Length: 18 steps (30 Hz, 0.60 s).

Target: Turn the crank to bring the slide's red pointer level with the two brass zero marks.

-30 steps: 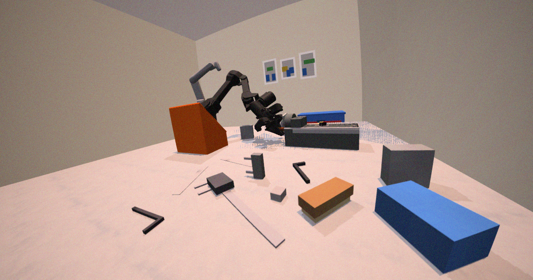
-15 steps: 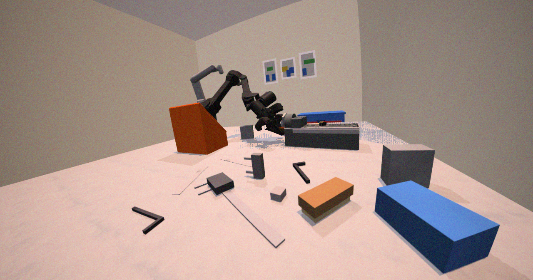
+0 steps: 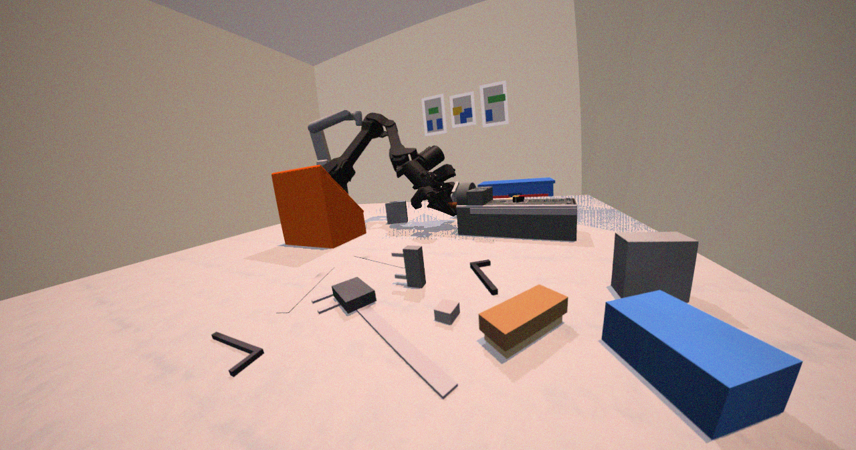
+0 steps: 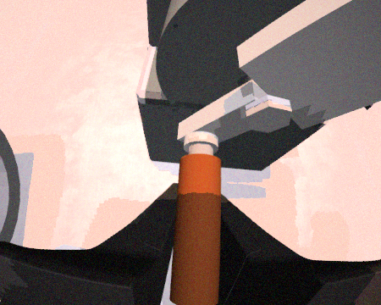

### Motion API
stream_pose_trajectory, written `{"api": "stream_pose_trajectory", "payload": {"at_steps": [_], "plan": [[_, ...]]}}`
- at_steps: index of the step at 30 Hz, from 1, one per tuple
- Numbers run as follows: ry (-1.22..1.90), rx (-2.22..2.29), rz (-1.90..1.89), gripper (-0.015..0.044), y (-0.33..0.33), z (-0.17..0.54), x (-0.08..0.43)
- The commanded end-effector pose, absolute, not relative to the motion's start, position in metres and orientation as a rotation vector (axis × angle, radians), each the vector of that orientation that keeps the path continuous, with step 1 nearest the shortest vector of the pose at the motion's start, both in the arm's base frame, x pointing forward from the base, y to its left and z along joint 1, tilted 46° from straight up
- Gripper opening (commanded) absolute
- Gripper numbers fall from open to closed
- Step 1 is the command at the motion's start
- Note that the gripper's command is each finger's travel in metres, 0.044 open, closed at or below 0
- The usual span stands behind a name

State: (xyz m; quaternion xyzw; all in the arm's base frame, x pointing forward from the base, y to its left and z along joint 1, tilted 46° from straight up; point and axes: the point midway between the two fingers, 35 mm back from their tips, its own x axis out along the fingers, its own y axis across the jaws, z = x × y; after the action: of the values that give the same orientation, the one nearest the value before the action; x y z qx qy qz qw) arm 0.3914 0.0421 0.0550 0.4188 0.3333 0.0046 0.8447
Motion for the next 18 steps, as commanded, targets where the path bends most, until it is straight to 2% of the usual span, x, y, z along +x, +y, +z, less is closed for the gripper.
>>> {"api": "stream_pose_trajectory", "payload": {"at_steps": [1,18], "plan": [[0.688,0.886,0.023,0.0000,0.043,0.064,0.392],[0.688,0.885,0.023,0.0000,0.039,0.077,0.392]]}}
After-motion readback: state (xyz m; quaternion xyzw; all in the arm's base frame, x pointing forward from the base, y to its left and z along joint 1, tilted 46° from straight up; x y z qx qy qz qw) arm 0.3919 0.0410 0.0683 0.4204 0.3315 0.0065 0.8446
